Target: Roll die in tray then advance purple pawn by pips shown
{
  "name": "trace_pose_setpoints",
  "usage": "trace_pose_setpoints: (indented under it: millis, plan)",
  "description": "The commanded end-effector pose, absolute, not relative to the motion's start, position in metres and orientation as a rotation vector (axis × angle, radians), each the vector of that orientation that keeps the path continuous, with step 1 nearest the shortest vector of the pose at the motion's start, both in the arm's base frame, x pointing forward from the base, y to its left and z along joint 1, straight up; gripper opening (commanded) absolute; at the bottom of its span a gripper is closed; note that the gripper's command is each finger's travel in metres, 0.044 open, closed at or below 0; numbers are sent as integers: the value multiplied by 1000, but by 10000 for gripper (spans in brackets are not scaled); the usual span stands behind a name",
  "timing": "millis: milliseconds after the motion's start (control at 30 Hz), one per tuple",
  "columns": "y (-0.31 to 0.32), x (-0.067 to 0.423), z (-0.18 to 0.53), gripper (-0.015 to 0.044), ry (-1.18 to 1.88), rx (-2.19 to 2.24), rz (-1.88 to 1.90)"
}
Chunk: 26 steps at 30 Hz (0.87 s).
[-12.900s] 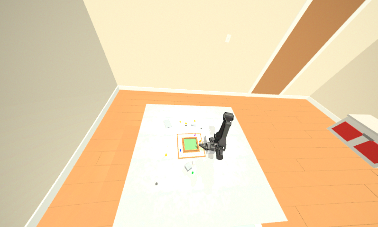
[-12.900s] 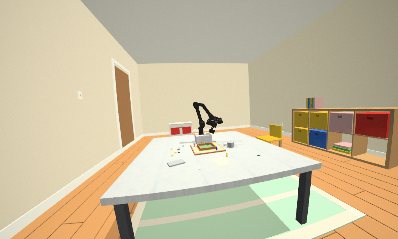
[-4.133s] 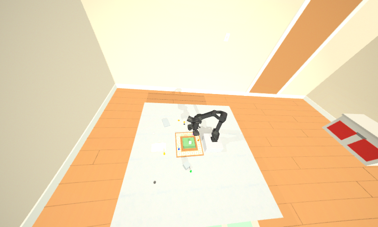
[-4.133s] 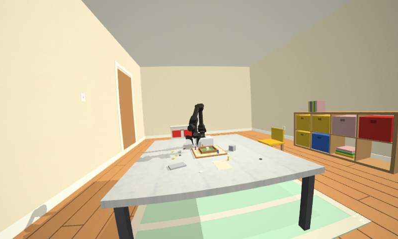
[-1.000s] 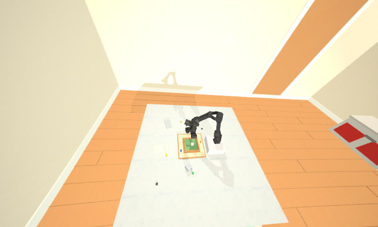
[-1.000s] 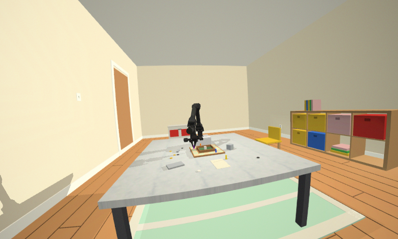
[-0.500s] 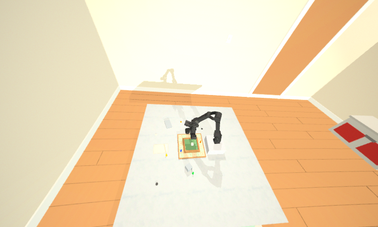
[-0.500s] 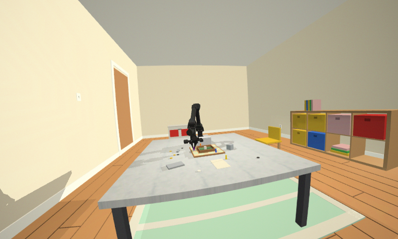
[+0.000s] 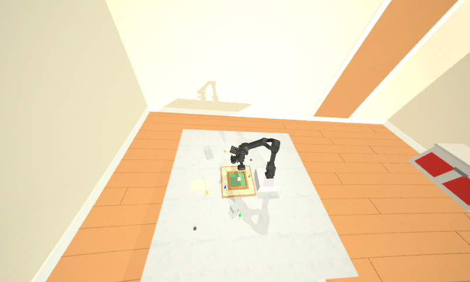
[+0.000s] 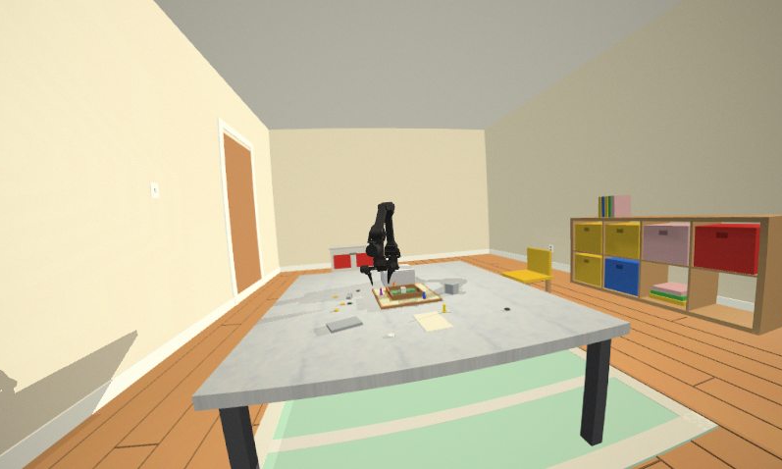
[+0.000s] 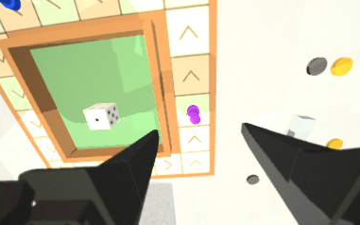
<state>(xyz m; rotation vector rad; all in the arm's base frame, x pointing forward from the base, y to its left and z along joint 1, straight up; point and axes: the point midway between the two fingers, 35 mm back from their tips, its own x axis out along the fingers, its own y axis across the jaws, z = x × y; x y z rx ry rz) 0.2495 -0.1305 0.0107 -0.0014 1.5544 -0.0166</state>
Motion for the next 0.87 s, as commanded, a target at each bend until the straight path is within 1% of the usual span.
trace_pose_setpoints:
  millis: [0,100,200,400,500,533,833]
  plan:
    - [-130,250,19,440,1551,5,-18]
    - [-123,247,25,440,1552,7,-20]
    - [-92,233,50,440,1552,17,-25]
    - [-37,186,87,440,1556,38,-39]
    - [-21,163,97,440,1557,46,-44]
    - [-33,183,91,440,1550,29,-34]
    - [-33,183,91,440,1550,29,-34]
